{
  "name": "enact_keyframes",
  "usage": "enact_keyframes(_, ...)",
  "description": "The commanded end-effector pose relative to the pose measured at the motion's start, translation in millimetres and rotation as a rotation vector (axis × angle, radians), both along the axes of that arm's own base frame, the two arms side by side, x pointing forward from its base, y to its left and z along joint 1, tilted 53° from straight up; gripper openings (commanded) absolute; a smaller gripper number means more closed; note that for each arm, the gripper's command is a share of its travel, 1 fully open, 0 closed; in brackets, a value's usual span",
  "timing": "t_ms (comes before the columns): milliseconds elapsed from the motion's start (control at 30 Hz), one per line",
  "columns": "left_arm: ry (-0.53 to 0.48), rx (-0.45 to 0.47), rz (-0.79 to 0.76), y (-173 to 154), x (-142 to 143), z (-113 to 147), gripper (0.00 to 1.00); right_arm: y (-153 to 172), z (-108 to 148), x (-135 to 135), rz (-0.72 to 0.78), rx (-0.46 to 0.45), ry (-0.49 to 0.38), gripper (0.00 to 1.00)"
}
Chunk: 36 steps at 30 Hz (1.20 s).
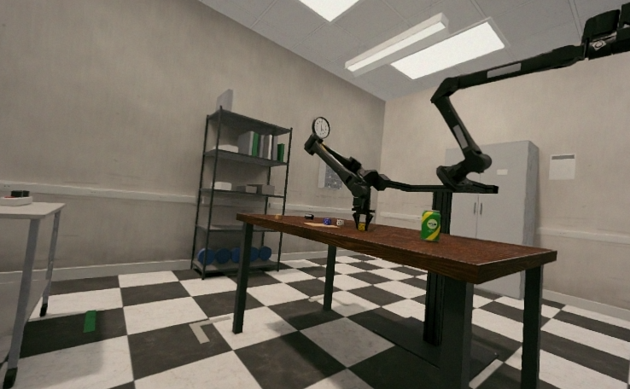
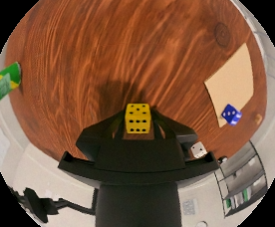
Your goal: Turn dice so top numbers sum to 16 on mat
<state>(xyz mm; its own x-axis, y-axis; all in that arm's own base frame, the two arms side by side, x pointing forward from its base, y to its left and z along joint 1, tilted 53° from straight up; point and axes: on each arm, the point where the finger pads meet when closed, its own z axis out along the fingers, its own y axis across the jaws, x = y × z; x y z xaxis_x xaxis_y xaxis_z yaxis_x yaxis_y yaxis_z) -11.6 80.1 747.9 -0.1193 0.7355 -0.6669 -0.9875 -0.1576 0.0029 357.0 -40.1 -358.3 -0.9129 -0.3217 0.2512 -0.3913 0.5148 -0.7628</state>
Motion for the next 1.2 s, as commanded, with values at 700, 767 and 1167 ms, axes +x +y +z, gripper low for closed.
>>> enact_keyframes(700,0.008,0.068,0.007,-29.3,3.6,22.6,1.0,4.8,-4.2,0.7,0.018,-0.001,0.002,0.45)
enact_keyframes(767,0.008,0.068,0.007,-29.3,3.6,22.6,1.0,4.8,-4.2,0.7,0.018,-0.001,0.002,0.45)
enact_keyframes(1167,0.008,0.068,0.007,-29.3,3.6,22.6,1.0,4.9,-4.3,0.7,0.018,-0.001,0.001,0.26)
